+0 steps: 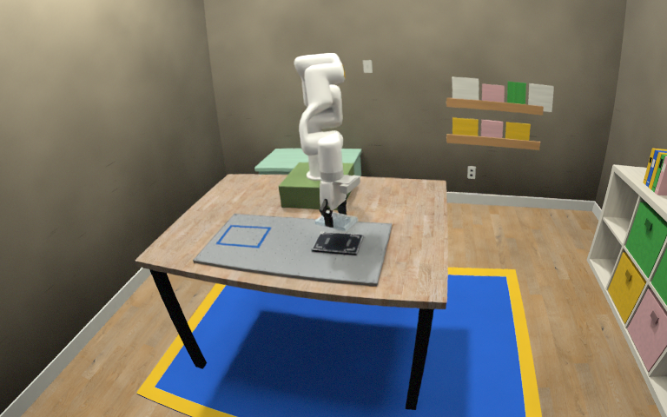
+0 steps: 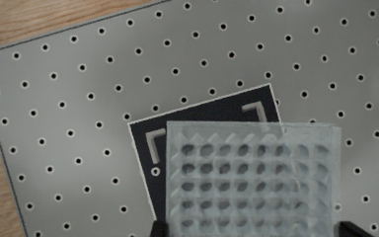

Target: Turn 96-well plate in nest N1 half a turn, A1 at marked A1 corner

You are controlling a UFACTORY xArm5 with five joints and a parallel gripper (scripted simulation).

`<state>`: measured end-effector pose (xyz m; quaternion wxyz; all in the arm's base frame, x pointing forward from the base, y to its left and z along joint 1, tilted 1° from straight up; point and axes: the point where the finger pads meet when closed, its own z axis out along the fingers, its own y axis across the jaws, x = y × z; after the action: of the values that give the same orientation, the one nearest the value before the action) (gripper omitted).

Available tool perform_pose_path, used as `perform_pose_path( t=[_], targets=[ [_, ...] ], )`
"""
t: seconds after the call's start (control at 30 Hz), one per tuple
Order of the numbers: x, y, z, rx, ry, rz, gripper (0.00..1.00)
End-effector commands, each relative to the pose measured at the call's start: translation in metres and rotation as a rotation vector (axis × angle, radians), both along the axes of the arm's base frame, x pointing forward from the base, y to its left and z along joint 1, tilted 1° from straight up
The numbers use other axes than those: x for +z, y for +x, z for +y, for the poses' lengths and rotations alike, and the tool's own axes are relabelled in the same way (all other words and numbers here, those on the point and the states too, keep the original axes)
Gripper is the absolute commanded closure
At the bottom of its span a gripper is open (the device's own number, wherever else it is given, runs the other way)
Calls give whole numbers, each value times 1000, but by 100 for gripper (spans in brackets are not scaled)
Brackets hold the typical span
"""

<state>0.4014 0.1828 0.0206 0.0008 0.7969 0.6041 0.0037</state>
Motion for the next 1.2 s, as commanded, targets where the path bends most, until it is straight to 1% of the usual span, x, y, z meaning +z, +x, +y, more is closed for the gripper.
perform_pose_path(
  t=[0.0,0.13,0.17,1.17],
  targets=[
    [1,1,1,145,-6,-7,100],
    [1,1,1,278,-8,-7,100],
    [1,1,1,284,-8,-7,100],
    [1,1,1,284,-8,-7,100]
  ],
)
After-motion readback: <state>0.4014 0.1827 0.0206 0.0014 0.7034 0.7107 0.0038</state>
